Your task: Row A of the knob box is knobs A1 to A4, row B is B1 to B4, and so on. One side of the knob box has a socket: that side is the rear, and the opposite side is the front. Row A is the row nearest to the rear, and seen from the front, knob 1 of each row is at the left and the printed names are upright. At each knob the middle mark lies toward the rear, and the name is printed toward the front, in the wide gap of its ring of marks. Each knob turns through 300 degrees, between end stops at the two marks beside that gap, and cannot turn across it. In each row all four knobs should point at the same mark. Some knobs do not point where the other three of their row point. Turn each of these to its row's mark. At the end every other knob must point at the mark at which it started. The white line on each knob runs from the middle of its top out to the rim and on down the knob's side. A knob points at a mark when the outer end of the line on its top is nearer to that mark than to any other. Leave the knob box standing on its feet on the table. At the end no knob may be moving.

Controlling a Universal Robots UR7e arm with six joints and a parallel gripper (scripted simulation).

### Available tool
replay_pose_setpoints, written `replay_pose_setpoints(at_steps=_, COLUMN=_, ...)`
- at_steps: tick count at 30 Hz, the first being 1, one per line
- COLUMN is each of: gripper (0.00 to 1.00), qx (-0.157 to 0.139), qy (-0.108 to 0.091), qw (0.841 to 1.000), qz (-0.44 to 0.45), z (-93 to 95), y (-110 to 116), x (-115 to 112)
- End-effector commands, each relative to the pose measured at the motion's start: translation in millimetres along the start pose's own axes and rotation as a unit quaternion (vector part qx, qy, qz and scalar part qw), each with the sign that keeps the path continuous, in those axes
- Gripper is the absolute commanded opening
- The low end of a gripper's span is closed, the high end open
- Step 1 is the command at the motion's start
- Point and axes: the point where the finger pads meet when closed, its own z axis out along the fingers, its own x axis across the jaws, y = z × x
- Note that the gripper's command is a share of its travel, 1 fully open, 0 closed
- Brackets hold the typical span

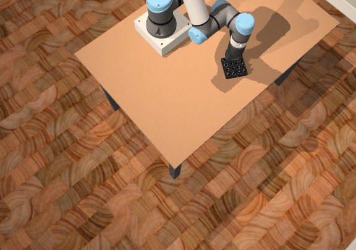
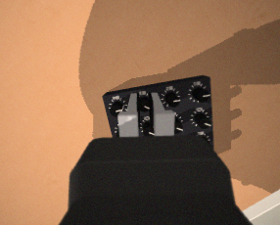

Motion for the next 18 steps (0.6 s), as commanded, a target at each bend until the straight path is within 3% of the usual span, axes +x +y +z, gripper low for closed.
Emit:
replay_pose_setpoints(at_steps=1, gripper=0.3, qx=0.0, qy=0.001, qw=0.999, qz=-0.035, z=-0.3, y=0.3, x=0.3)
replay_pose_setpoints(at_steps=18, gripper=0.3, qx=0.0, qy=0.001, qw=0.996, qz=-0.086, z=-0.3, y=0.3, x=0.3)
